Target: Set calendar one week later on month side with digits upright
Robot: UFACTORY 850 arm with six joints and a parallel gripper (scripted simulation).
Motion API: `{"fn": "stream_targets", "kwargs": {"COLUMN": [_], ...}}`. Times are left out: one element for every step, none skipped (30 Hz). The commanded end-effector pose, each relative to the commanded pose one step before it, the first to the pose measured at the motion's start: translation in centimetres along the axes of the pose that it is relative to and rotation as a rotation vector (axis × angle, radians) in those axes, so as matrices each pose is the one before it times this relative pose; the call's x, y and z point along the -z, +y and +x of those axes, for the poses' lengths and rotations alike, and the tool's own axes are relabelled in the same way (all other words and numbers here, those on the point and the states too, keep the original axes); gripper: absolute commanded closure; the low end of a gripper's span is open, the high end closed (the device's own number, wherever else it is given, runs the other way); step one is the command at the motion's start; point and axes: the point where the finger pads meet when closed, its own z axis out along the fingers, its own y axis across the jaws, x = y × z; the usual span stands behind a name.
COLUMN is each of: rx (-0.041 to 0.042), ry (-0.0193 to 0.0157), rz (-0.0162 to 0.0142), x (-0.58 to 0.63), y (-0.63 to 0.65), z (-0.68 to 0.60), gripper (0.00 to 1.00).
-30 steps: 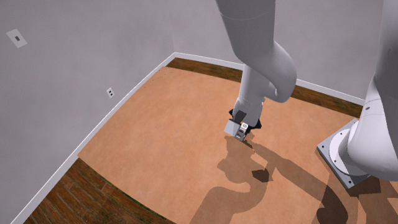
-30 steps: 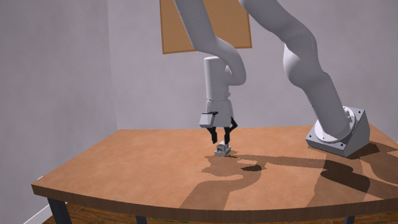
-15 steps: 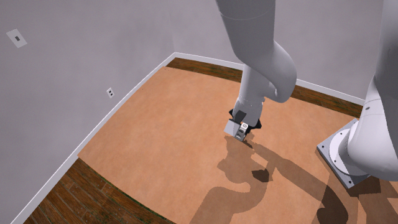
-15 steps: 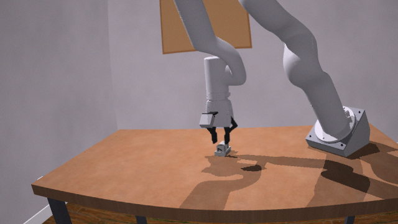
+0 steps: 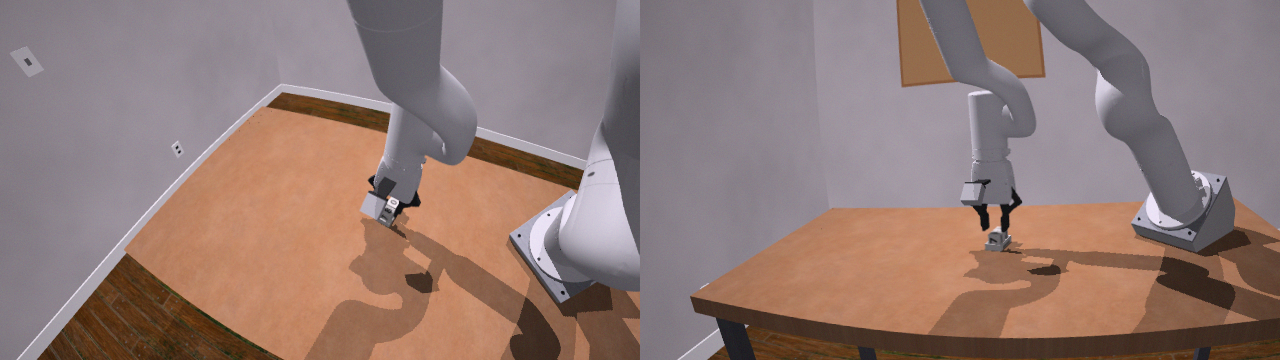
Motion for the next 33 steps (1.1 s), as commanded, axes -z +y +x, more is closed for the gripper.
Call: {"fn": "stream_targets", "kwargs": {"rx": [0.00032, 0.00000, 0.00000, 0.00000, 0.00000, 0.00000, 0.00000, 0.00000, 0.00000, 0.00000, 0.00000, 0.00000, 0.00000, 0.00000, 0.00000, 0.00000, 0.00000, 0.00000, 0.00000, 0.00000, 0.00000, 0.00000, 0.00000, 0.00000, 0.00000, 0.00000, 0.00000, 0.00000, 0.00000, 0.00000, 0.00000, 0.00000, 0.00000], "ry": [-0.00006, 0.00000, 0.00000, 0.00000, 0.00000, 0.00000, 0.00001, 0.00001, 0.00001, 0.00000, -0.00001, -0.00002, 0.00002, 0.00001, -0.00002, 0.00001, 0.00001, -0.00003, 0.00003, 0.00000, 0.00000, 0.00000, -0.00002, 0.00002, 0.00000, -0.00003, 0.00002, 0.00001, 0.00000, -0.00001, -0.00001, -0.00001, 0.00000], "rz": [-0.00097, 0.00000, 0.00000, 0.00000, 0.00000, 0.00000, 0.00000, 0.00000, 0.00000, 0.00000, 0.00000, 0.00001, -0.00001, 0.00000, 0.00001, 0.00000, 0.00000, 0.00001, -0.00001, 0.00000, 0.00000, 0.00000, 0.00000, 0.00000, 0.00000, 0.00001, 0.00000, 0.00000, 0.00000, 0.00000, 0.00000, 0.00000, 0.00000], "x": [0.026, -0.001, 0.000, 0.000, -0.006, -0.015, -0.028, -0.042, -0.058, -0.074, -0.091, -0.107, -0.121, -0.134, -0.145, -0.154, -0.160, -0.163, -0.164, 0.000, 0.000, -0.161, -0.156, -0.148, -0.137, -0.124, -0.110, -0.094, -0.077, -0.060, -0.044, -0.029, -0.016], "y": [0.050, 0.000, 0.000, 0.000, 0.000, 0.000, 0.000, 0.000, 0.000, 0.000, 0.000, -0.001, 0.001, 0.000, -0.001, 0.000, 0.000, -0.001, 0.001, 0.000, 0.000, 0.000, -0.001, 0.001, 0.000, -0.001, 0.001, 0.000, 0.000, 0.000, 0.000, 0.000, 0.000], "z": [0.002, 0.000, 0.000, 0.000, 0.000, 0.000, 0.000, 0.000, 0.000, 0.000, 0.000, 0.000, 0.000, 0.000, 0.000, 0.000, 0.000, -0.001, 0.001, 0.000, 0.000, 0.000, 0.000, 0.000, 0.000, -0.001, 0.000, 0.000, 0.000, 0.000, 0.000, 0.000, 0.000], "gripper": [0.53, 0.53, 0.53, 0.53, 0.53, 0.53, 0.53, 0.53, 0.53, 0.53, 0.53, 0.53, 0.53, 0.53, 0.53, 0.53, 0.53, 0.53, 0.53, 0.53, 0.53, 0.53, 0.53, 0.53, 0.53, 0.53, 0.53, 0.53, 0.53, 0.53, 0.53, 0.53, 0.53]}}
